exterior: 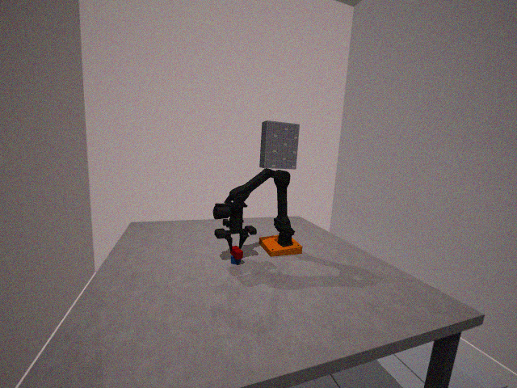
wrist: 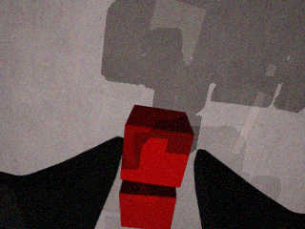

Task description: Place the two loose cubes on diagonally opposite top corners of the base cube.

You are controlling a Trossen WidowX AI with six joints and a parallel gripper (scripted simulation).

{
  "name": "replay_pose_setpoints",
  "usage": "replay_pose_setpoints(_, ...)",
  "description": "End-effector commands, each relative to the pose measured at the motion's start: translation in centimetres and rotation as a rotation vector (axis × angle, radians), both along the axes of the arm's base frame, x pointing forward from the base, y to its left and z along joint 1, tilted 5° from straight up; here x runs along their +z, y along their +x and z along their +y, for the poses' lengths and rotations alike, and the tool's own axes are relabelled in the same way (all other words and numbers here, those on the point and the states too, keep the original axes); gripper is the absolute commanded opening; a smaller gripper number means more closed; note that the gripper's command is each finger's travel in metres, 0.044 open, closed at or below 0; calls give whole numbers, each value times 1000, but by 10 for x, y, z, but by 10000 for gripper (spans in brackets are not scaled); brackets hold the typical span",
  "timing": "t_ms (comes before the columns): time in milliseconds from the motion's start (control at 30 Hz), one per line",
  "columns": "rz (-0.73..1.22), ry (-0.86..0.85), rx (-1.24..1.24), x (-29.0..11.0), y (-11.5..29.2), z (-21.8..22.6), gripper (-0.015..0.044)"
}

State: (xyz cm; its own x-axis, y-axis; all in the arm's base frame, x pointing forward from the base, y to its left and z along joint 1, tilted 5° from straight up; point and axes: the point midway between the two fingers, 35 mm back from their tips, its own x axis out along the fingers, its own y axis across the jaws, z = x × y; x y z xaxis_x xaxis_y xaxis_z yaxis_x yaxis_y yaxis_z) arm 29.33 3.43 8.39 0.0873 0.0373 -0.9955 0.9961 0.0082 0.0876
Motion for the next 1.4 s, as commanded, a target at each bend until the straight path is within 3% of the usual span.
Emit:
replay_pose_setpoints(0, -11, 1, 1, 8, 2, 0, 205)
replay_pose_setpoints(1367, -11, 1, 1, 58, -3, -2, 205)
